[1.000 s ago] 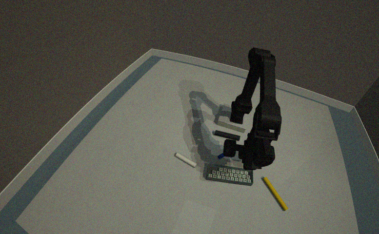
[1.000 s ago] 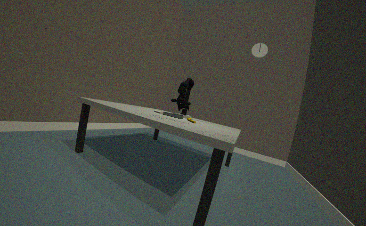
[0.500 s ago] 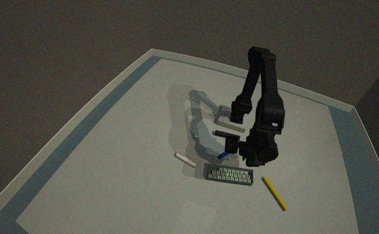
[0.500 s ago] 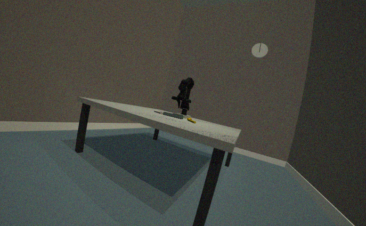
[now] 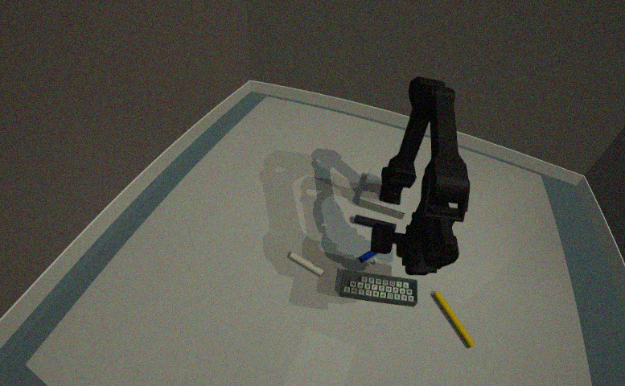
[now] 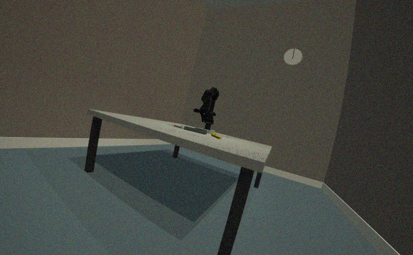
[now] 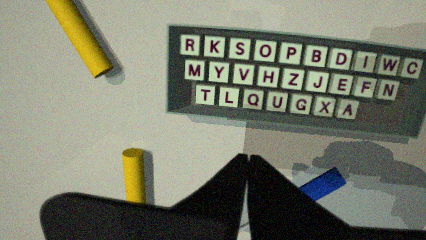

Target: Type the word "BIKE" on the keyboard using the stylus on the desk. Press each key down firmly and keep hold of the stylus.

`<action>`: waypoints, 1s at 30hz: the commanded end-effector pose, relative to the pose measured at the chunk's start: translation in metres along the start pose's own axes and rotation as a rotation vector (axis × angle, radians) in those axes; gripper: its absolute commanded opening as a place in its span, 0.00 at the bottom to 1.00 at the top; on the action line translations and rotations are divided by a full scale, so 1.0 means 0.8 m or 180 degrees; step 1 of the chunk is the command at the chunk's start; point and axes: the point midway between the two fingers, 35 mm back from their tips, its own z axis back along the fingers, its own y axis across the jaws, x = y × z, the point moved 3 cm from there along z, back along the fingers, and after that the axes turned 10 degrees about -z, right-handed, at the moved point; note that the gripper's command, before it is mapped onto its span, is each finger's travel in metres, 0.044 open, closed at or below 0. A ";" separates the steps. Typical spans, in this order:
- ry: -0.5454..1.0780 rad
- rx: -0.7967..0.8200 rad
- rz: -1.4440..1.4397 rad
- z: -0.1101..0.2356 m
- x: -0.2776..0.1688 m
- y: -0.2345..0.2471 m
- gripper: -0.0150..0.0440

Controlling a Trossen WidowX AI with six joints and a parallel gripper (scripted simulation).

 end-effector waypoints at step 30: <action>0.0205 0.1513 0.5611 -0.042 -0.060 -0.082 0.51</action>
